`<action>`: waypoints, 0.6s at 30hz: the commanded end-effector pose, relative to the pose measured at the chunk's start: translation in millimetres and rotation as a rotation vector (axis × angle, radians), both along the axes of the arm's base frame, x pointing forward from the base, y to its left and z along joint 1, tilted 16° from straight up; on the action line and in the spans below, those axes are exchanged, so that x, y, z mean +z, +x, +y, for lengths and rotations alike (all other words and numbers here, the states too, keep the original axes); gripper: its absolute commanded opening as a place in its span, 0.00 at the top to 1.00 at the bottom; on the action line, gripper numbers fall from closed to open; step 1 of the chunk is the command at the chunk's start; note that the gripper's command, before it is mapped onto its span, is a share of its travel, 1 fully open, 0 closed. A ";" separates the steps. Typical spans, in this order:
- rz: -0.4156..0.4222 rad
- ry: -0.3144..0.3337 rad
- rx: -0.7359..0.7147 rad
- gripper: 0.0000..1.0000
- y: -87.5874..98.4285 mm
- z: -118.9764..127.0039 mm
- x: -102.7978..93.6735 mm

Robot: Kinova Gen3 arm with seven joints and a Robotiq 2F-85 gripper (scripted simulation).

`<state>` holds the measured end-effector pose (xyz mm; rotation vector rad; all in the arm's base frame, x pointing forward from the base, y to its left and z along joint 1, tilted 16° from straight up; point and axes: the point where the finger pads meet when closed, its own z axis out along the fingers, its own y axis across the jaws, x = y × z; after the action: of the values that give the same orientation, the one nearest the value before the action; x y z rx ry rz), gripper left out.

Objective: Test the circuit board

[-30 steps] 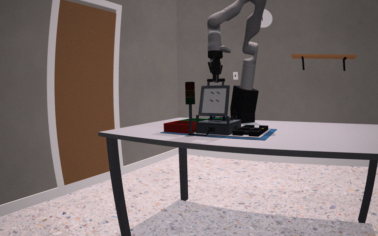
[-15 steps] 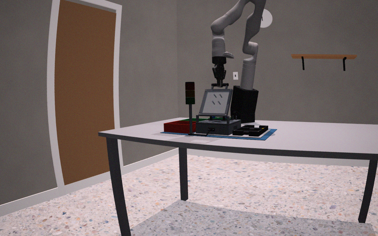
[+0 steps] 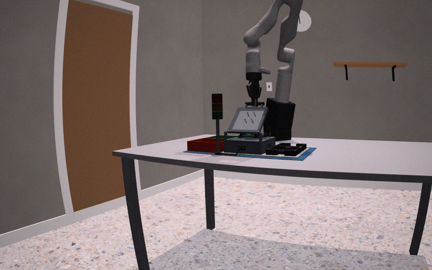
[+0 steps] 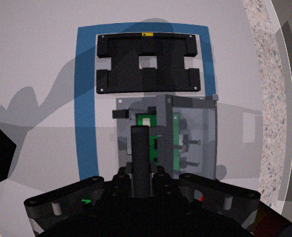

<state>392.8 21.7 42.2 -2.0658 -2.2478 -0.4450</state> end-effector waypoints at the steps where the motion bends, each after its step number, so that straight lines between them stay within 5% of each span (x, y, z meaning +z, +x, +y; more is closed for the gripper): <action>1: 0.019 -0.002 0.004 1.00 -8.0 1.6 -10.4; 18: 0.019 -0.002 0.004 1.00 -24.5 8.8 -47.4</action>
<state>372.5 29.1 2.7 -2.0648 -2.2446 -0.4384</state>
